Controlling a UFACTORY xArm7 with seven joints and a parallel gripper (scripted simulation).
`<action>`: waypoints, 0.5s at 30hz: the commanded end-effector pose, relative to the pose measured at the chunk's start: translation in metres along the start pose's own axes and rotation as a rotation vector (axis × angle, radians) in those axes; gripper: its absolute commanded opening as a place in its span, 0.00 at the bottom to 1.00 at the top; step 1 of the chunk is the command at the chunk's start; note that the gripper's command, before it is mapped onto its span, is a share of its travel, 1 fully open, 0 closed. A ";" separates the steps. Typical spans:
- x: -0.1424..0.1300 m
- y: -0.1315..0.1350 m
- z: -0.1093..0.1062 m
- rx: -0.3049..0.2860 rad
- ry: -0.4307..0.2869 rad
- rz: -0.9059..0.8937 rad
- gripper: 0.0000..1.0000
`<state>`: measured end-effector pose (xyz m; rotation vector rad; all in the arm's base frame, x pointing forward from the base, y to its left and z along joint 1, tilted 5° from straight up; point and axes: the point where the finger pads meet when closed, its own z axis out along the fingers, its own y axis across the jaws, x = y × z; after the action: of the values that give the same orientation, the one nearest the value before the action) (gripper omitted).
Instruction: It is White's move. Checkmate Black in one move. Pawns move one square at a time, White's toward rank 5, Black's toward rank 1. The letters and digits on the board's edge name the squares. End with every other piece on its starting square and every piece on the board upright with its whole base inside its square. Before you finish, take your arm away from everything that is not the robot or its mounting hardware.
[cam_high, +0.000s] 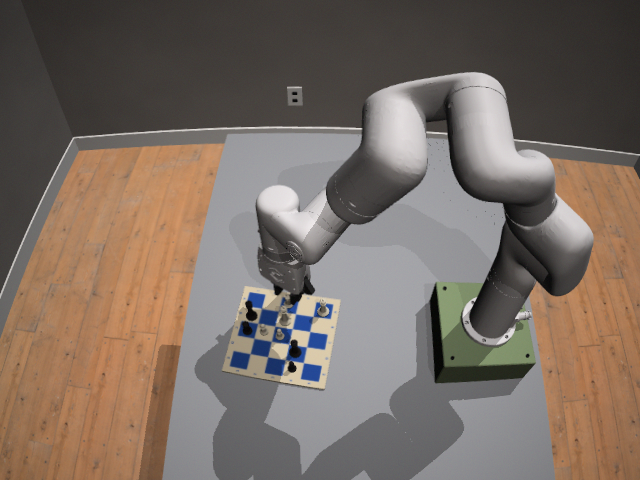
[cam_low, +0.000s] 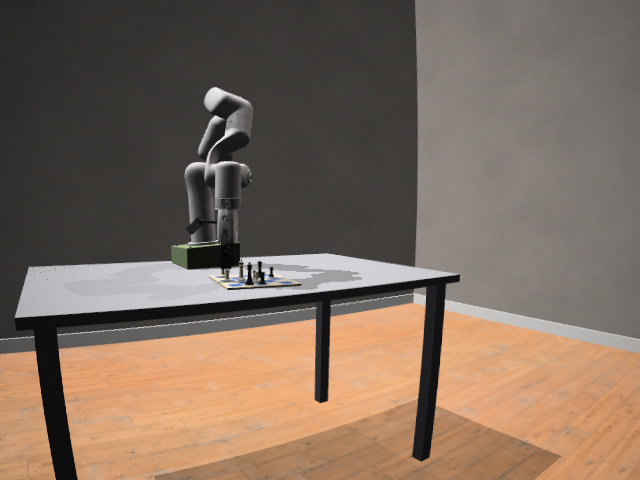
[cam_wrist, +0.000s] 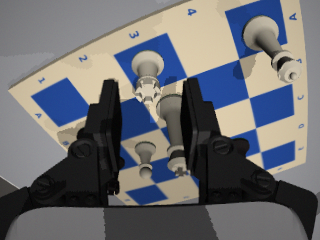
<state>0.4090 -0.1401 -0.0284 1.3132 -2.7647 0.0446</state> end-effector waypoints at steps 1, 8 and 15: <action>-0.001 -0.001 -0.001 0.003 -0.002 0.000 0.37; -0.001 -0.002 -0.001 0.003 -0.002 0.000 0.37; -0.001 -0.003 -0.001 0.003 -0.002 0.000 0.37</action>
<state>0.4105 -0.1406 -0.0285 1.3132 -2.7647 0.0447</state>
